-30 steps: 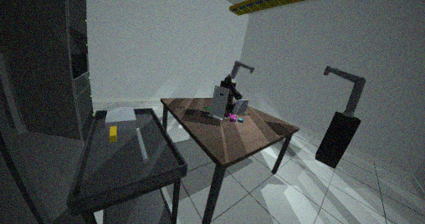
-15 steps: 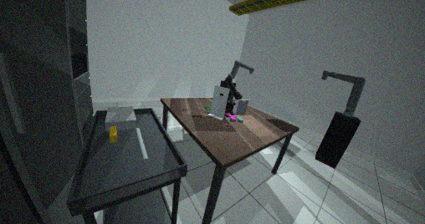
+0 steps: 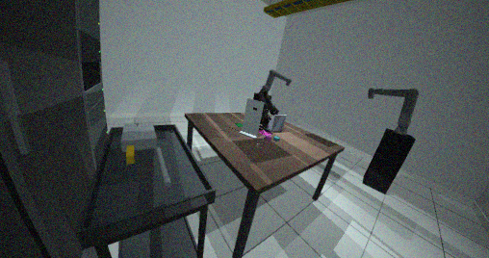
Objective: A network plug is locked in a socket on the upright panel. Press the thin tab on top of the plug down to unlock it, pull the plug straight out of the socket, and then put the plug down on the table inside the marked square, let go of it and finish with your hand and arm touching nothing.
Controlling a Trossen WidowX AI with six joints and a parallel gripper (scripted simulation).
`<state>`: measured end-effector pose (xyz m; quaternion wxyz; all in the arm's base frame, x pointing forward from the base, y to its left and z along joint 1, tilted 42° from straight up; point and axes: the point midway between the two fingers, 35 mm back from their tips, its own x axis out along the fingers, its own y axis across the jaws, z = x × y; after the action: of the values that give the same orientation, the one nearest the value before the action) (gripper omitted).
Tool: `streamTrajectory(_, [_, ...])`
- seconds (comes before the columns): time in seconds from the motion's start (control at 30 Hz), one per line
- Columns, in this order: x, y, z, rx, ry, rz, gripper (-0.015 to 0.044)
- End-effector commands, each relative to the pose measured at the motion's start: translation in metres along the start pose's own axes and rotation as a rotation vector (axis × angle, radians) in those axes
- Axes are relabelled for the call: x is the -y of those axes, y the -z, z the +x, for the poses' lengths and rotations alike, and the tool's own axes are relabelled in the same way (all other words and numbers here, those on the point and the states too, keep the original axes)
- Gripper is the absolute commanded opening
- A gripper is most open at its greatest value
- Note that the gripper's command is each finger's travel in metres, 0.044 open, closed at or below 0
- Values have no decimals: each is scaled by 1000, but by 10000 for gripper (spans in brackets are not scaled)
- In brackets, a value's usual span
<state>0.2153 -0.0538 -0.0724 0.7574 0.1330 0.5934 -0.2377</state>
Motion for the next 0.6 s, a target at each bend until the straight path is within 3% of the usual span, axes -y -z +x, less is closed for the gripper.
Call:
streamTrajectory(0.0, [-5, -3, -5, 5, 0, 2, 156])
streamTrajectory(0.57, [-20, -5, -26, 4, -2, 2, 156])
